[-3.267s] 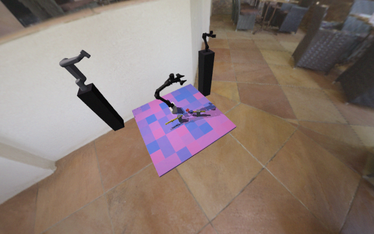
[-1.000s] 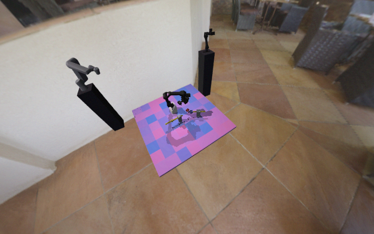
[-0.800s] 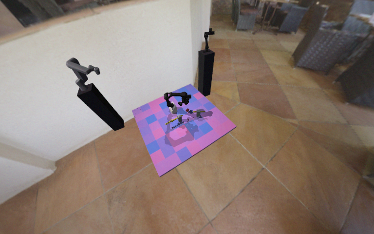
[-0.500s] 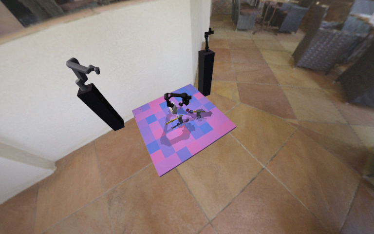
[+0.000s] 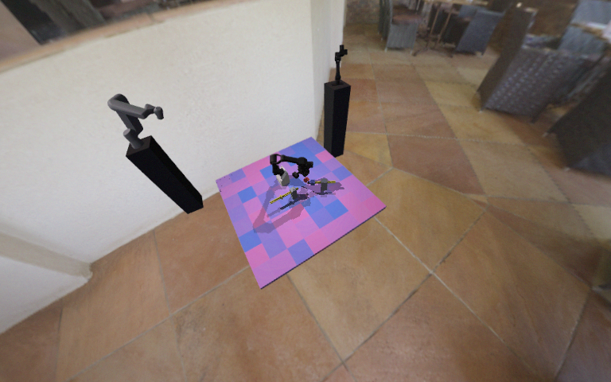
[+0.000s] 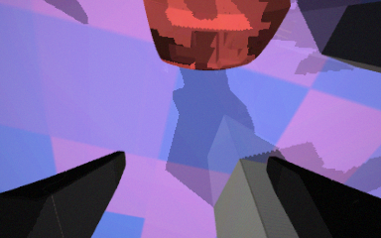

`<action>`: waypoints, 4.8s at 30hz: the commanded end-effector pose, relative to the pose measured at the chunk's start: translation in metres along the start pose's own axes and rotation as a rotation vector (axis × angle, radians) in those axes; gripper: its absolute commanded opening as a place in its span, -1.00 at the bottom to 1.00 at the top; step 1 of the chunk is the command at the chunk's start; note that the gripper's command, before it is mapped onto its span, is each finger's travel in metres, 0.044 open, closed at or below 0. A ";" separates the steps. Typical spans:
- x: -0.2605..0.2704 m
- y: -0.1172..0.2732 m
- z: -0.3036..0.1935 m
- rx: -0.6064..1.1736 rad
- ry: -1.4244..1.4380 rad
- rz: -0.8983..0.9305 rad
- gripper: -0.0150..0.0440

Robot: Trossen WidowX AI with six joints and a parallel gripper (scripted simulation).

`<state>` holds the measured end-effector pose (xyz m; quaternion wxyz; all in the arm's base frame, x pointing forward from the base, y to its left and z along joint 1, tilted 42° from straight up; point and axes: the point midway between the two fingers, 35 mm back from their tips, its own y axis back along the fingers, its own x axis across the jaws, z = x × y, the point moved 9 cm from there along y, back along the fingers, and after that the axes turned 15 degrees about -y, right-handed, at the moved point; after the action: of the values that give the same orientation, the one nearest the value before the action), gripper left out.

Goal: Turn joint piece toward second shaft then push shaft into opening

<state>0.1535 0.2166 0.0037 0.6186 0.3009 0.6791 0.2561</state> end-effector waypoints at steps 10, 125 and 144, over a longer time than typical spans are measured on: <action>0.010 0.005 0.036 -0.005 0.011 0.000 1.00; 0.017 -0.019 0.067 -0.008 0.002 -0.003 0.12; 0.017 -0.019 0.067 -0.008 0.002 -0.003 0.12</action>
<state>0.2172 0.2147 -0.0277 0.6208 0.2989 0.6777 0.2568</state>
